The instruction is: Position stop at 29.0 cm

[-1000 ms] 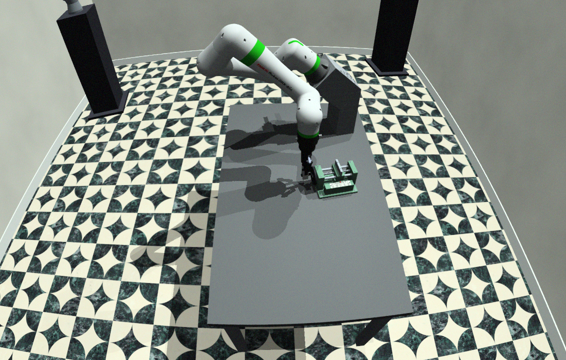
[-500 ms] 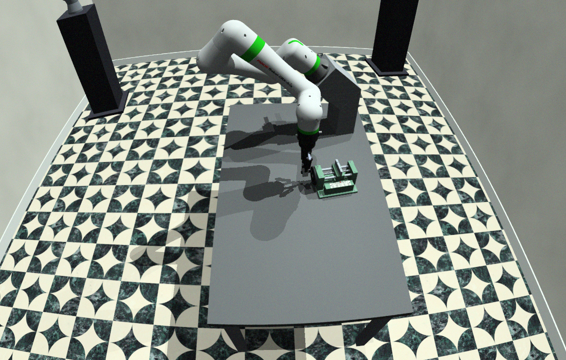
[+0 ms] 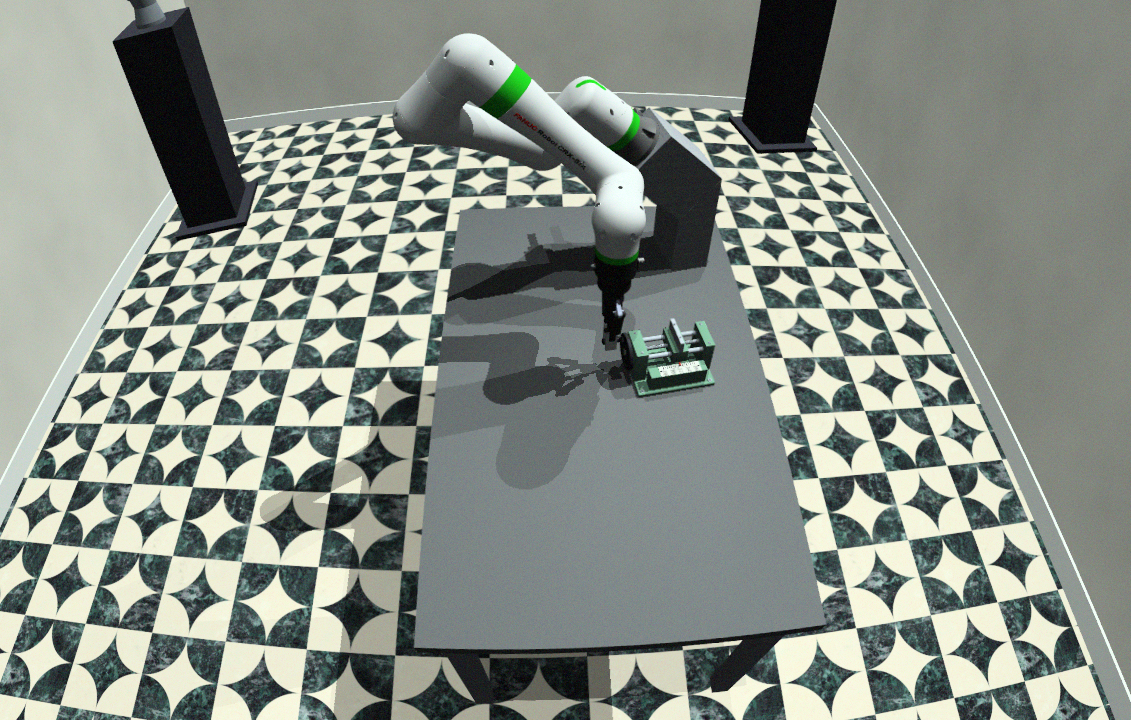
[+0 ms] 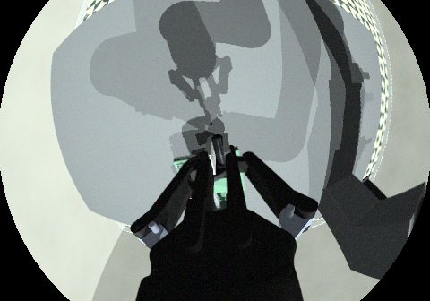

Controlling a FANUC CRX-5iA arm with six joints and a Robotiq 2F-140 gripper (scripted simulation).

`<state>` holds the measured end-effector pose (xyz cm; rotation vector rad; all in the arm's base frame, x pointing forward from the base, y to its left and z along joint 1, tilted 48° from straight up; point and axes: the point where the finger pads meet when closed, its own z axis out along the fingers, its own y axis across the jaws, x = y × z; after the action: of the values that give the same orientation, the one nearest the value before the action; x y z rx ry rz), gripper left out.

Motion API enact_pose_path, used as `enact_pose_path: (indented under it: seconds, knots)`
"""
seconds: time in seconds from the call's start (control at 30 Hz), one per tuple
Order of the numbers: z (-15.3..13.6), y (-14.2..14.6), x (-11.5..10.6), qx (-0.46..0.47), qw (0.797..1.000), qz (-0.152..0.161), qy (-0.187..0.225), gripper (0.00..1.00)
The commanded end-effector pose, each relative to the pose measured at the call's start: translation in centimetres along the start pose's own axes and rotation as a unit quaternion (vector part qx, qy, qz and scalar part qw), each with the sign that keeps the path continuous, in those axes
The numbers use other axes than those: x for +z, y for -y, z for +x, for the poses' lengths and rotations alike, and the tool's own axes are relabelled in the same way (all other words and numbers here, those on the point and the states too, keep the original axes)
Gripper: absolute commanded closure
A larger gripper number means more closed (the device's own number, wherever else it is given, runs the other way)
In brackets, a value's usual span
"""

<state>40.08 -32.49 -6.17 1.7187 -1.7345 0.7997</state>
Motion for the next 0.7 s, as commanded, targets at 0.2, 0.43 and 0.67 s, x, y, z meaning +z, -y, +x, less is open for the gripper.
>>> enact_pose_path:
  seconds: [0.2, 0.43, 0.67]
  knots:
    - [0.0, 0.7, -0.9, 0.0, 1.0, 0.0, 0.0, 0.96]
    - [0.0, 1.8, -1.6, 0.0, 1.0, 0.0, 0.0, 0.96]
    - [0.0, 3.0, -1.8, 0.0, 1.0, 0.0, 0.0, 0.96]
